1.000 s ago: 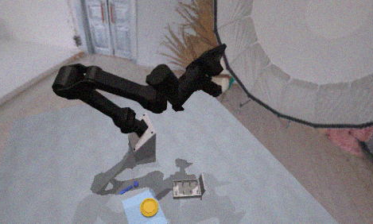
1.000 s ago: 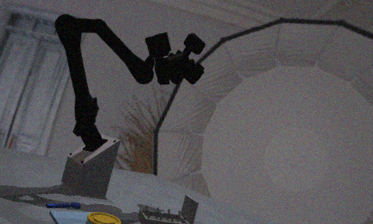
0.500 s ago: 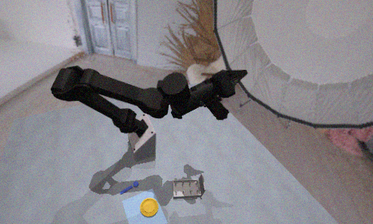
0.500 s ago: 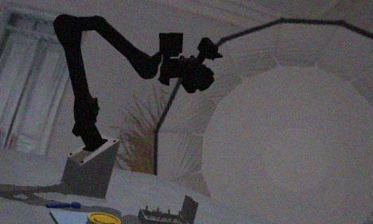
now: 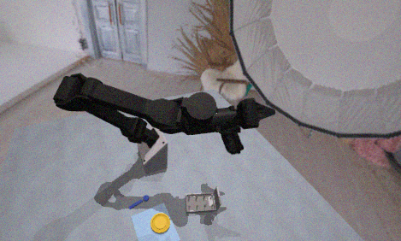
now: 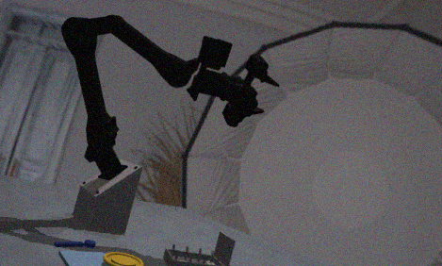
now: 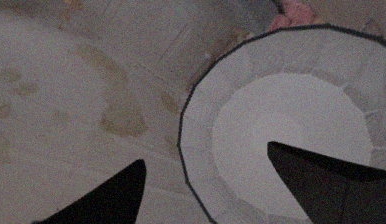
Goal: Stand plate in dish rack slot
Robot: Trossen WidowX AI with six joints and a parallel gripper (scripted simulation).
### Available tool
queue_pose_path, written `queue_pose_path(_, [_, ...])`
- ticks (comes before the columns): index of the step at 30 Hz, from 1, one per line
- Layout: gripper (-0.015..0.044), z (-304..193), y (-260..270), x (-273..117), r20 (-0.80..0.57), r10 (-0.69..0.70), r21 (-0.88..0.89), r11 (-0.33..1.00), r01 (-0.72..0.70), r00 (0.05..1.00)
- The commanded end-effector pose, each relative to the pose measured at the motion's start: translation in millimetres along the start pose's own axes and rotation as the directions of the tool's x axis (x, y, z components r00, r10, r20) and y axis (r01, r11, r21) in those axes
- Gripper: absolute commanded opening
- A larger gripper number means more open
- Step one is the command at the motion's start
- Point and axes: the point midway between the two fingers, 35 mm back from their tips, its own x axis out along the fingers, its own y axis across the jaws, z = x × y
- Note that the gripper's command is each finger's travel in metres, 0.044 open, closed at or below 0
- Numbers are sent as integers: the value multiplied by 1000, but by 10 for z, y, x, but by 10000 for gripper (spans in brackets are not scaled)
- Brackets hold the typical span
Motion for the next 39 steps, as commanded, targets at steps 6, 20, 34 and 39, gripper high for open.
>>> queue_pose_path(6, [400,461,-83,-77,197,-102,-87,989,121,975])
queue_pose_path(20, [400,1102,-279,-425,462,-299,-167,895,413,835])
queue_pose_path(34, [400,1571,-481,-996,635,-496,-166,661,732,592])
queue_pose_path(39, [400,1691,-540,-1242,672,-557,-152,541,827,488])
